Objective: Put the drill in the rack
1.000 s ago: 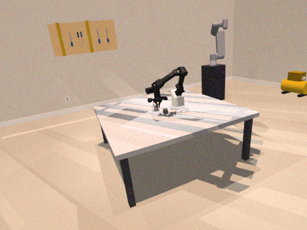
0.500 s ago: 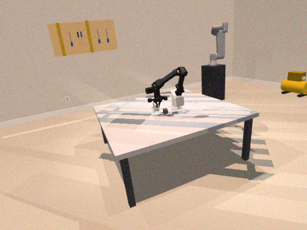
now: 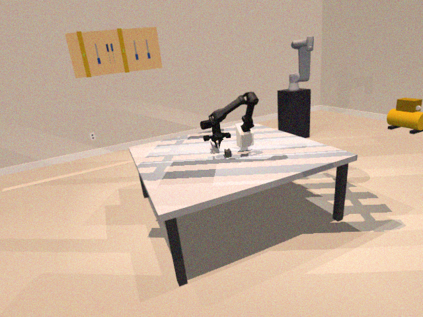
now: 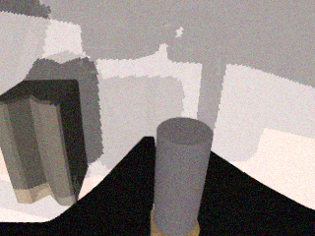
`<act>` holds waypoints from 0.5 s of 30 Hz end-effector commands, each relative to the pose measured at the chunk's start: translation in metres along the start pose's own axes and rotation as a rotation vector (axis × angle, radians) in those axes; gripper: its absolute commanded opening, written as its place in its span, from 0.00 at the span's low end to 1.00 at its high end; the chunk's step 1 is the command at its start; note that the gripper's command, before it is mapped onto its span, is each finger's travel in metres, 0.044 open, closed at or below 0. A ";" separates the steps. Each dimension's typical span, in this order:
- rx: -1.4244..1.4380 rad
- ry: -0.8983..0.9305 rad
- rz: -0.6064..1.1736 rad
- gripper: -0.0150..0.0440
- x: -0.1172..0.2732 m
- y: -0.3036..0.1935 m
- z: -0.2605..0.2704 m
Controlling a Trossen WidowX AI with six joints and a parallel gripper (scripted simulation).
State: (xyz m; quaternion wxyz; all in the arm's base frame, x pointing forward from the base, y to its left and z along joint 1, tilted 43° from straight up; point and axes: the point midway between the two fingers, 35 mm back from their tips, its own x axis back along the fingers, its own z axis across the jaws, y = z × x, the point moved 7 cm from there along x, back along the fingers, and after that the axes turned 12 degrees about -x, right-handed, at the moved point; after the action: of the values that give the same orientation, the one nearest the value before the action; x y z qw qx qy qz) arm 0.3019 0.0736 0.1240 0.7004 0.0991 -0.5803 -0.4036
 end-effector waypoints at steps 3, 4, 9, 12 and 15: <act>0.008 -0.001 -0.006 0.25 0.001 0.002 0.001; 0.008 -0.001 -0.006 0.25 0.001 0.002 0.002; 0.007 -0.001 -0.007 0.25 -0.002 0.002 0.012; 0.007 0.000 -0.007 0.25 -0.003 0.004 0.017; 0.007 0.000 -0.007 0.25 -0.004 0.005 0.022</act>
State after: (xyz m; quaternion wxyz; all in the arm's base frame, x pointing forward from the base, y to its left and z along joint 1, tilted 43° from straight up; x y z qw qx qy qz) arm 0.2891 0.0852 0.1298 0.6988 0.1054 -0.5831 -0.4008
